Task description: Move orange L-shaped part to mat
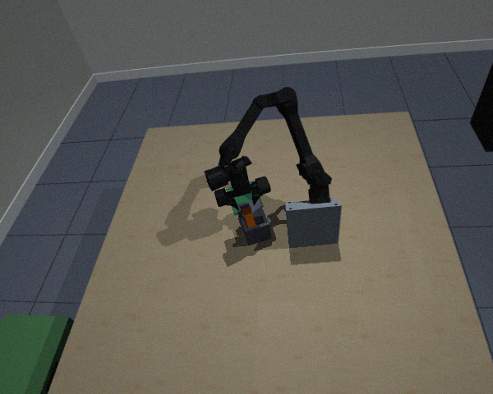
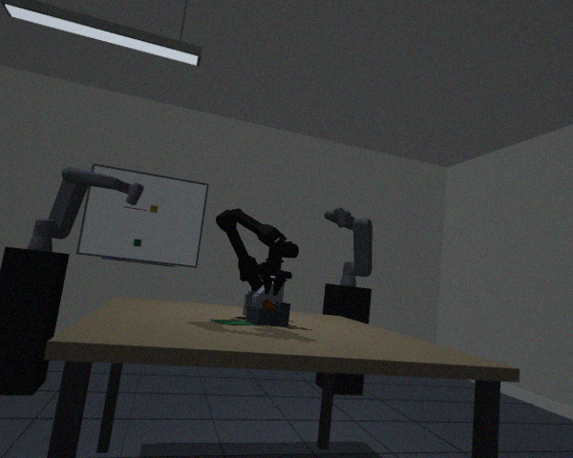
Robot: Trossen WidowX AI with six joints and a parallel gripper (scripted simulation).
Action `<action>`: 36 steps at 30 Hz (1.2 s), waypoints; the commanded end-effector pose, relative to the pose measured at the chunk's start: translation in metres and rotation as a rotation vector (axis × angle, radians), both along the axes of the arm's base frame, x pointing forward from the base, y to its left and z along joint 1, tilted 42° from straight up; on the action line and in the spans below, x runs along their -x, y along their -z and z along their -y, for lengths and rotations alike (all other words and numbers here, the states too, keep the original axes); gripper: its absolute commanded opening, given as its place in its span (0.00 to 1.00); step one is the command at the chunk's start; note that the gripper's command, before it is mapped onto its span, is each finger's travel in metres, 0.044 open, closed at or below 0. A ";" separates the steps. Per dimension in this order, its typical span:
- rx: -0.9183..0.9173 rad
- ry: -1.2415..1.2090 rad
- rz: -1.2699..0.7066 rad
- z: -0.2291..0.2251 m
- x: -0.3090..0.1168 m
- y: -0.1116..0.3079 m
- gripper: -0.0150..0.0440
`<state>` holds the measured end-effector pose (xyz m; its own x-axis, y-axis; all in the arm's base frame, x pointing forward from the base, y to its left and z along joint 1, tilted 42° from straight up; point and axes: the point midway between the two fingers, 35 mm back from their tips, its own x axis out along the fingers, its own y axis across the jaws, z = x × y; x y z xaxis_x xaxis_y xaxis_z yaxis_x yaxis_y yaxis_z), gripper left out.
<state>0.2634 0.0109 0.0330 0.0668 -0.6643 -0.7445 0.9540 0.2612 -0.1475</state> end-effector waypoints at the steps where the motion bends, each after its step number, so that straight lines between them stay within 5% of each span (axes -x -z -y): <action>1: 0.005 -0.005 -0.002 0.003 0.000 0.004 0.73; 36: 0.000 -0.002 0.010 0.033 -0.005 0.035 0.68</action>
